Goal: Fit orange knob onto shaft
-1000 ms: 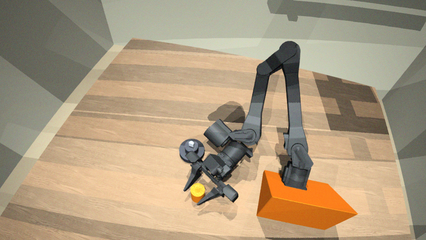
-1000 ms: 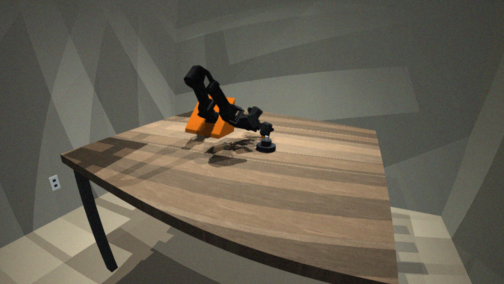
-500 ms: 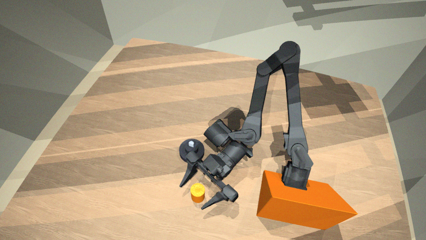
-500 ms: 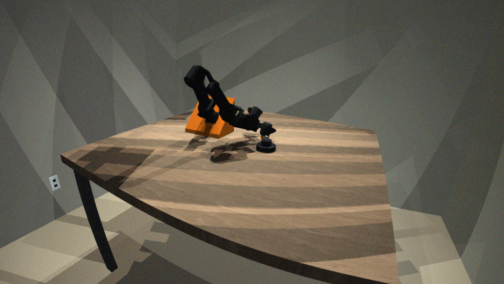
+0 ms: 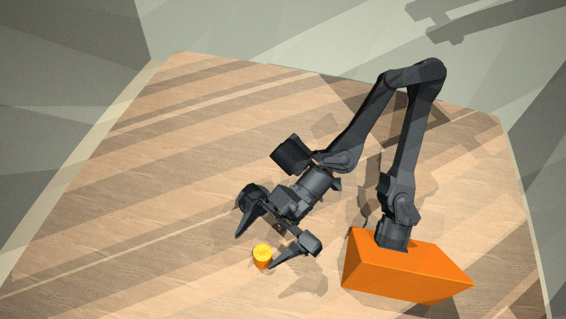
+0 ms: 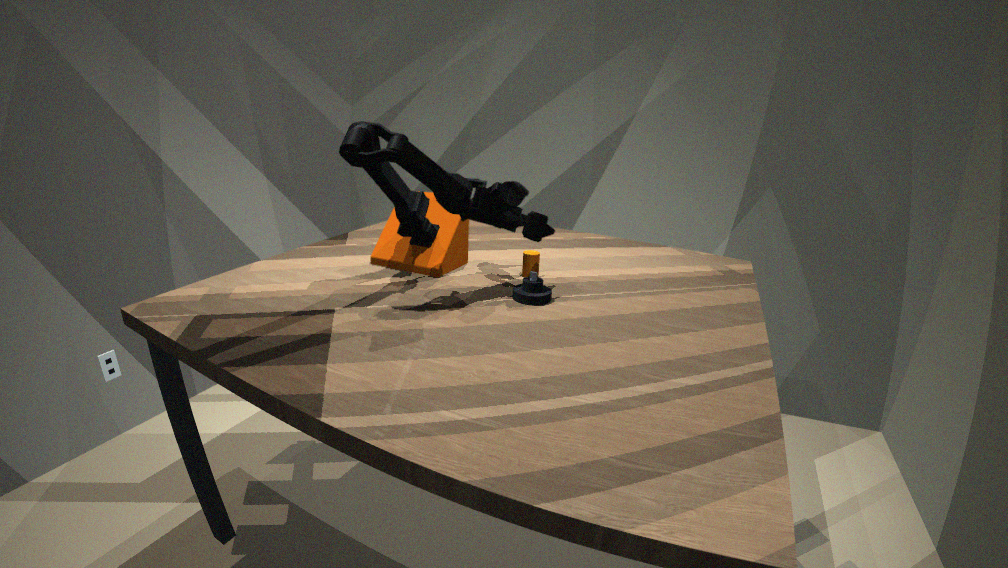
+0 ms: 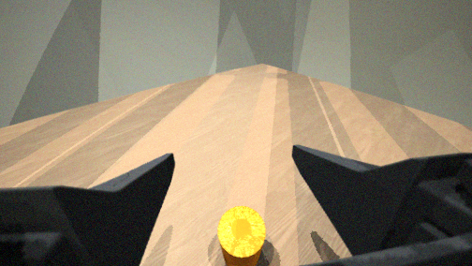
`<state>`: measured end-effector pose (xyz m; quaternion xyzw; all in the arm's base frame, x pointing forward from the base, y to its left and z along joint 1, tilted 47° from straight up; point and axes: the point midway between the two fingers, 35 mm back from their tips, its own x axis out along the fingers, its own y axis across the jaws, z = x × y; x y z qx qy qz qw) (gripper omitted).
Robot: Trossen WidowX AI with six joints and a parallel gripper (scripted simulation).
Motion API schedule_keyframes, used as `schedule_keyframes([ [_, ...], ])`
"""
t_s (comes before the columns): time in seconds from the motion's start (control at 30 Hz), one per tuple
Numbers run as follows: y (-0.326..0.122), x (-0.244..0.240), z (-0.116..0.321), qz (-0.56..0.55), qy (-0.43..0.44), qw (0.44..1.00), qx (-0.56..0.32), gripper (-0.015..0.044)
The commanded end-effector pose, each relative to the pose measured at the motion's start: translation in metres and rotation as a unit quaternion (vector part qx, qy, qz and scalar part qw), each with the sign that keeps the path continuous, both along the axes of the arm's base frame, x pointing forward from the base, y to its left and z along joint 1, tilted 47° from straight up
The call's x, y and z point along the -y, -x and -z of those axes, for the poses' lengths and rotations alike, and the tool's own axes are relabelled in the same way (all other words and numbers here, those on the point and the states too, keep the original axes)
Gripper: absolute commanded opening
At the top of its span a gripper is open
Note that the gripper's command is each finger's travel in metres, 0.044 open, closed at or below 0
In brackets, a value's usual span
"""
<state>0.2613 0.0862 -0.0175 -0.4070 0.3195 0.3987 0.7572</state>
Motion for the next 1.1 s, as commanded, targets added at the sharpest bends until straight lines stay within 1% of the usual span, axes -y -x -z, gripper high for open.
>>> schedule_keyframes([
  [0.0,-0.003,-0.005,0.007,0.033,0.029,0.997,-0.060,0.0440],
  [0.17,-0.001,-0.008,0.022,0.108,0.132,0.969,-0.178,0.0440],
  [0.3,0.003,-0.009,0.022,0.158,0.238,0.930,-0.231,0.0440],
  [0.43,0.004,-0.012,0.010,0.196,0.354,0.882,-0.242,0.0440],
  [0.6,-0.001,-0.023,-0.015,0.218,0.490,0.819,-0.202,0.0440],
  [0.67,-0.002,-0.025,-0.019,0.219,0.507,0.811,-0.193,0.0440],
  [1.07,-0.003,-0.025,-0.019,0.219,0.507,0.811,-0.193,0.0440],
])
